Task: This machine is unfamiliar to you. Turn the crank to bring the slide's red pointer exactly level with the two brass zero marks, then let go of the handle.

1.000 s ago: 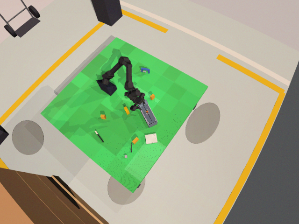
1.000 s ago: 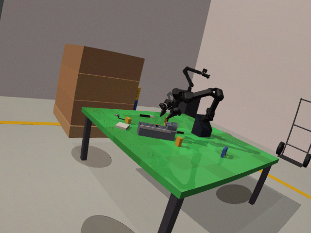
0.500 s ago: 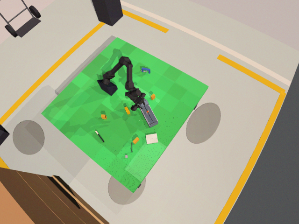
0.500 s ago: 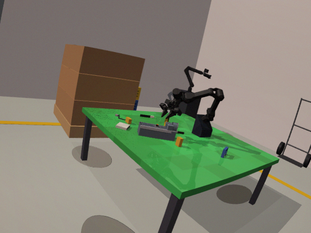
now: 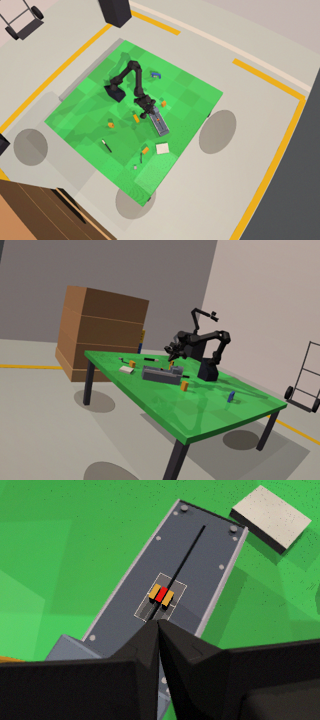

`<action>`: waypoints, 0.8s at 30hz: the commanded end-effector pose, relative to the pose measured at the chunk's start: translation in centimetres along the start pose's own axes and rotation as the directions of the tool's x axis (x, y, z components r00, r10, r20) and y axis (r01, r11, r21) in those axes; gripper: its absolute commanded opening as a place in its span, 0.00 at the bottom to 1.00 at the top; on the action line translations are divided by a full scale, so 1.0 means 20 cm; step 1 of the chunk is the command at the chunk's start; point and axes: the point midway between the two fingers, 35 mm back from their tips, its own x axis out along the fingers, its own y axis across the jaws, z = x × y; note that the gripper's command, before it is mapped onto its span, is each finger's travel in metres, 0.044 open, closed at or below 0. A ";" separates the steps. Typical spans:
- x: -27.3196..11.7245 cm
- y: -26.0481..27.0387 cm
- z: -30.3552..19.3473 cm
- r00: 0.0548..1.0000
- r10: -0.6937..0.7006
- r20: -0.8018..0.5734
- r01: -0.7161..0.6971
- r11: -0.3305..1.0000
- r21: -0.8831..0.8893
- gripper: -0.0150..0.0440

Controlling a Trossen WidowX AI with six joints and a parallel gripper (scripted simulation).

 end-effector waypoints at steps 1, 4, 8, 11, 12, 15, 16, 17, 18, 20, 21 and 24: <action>0.00 0.00 0.00 1.000 0.000 0.000 0.000 1.000 0.000 0.25; 0.00 0.00 0.00 1.000 0.000 0.000 0.000 1.000 0.000 0.25; 0.00 0.00 0.00 1.000 0.000 0.000 0.000 1.000 0.000 0.25; 0.00 0.00 0.00 1.000 0.000 0.000 0.000 1.000 0.000 0.39; 0.00 0.00 0.00 1.000 0.000 0.000 0.000 1.000 0.000 0.43; 0.00 0.00 0.00 1.000 0.000 0.000 0.000 1.000 0.000 0.57; 0.00 0.00 0.00 1.000 0.000 0.000 0.000 1.000 0.000 0.61; 0.00 0.00 0.00 1.000 0.000 0.000 0.000 1.000 0.000 0.65; 0.00 0.00 0.00 1.000 0.000 0.000 0.000 1.000 0.000 0.70; 0.00 0.00 0.00 1.000 0.000 0.000 0.000 1.000 0.000 0.79; 0.00 0.00 0.00 1.000 0.000 0.000 0.000 1.000 0.000 0.83; 0.00 0.00 0.00 1.000 0.000 0.000 0.000 1.000 0.000 0.97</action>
